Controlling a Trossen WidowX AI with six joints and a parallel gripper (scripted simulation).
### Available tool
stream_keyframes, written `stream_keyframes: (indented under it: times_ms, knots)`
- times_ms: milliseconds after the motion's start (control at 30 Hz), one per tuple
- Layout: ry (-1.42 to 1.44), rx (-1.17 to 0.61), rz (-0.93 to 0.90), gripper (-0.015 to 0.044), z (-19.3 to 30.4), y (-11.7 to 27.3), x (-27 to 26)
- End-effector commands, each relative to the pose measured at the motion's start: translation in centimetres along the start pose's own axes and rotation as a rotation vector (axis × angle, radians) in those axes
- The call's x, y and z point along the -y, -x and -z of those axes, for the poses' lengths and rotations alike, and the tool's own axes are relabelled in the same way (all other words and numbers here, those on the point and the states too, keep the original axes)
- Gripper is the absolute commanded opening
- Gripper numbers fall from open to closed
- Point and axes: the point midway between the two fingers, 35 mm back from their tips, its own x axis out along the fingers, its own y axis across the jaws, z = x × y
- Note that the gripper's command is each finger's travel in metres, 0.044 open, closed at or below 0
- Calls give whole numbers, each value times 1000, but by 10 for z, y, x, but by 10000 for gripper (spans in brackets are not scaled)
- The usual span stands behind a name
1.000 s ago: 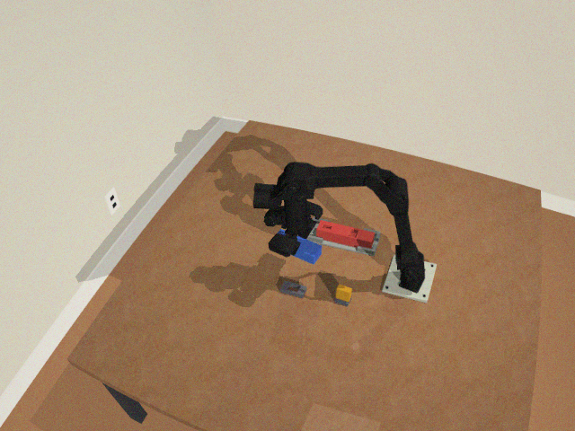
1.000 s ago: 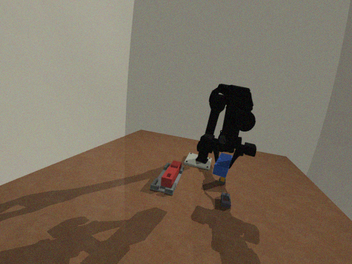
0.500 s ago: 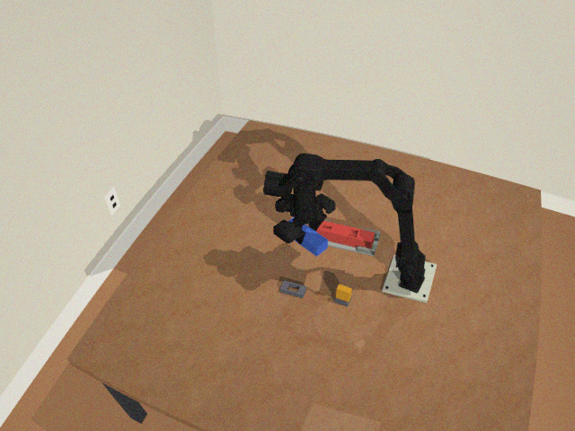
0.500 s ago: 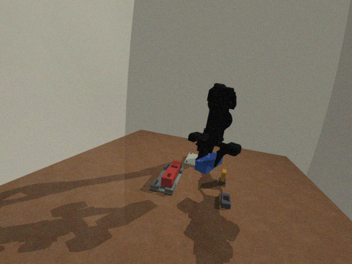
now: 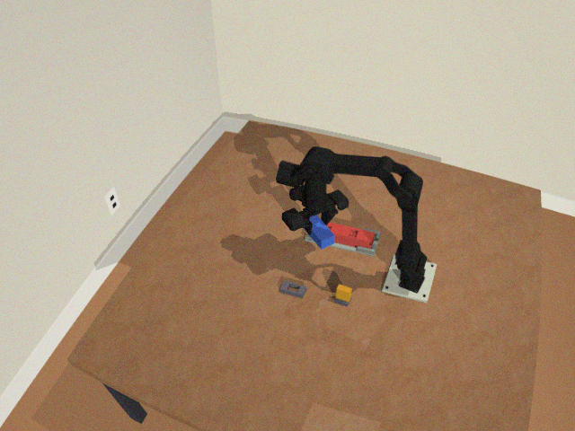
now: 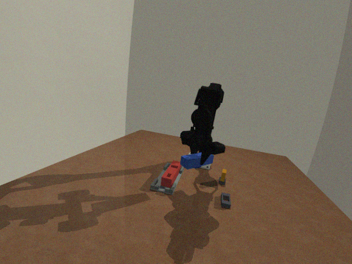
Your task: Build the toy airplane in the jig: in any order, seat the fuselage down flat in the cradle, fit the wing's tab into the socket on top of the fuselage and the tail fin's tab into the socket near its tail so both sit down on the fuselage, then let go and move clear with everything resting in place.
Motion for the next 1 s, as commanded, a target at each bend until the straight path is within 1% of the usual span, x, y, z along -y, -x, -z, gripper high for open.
stream_keyframes:
  times_ms: [0,967]
  knots:
    - [-73,1,-6,0,-3,-1,11]
    - [-614,1,-1,0,-10,-21,103]
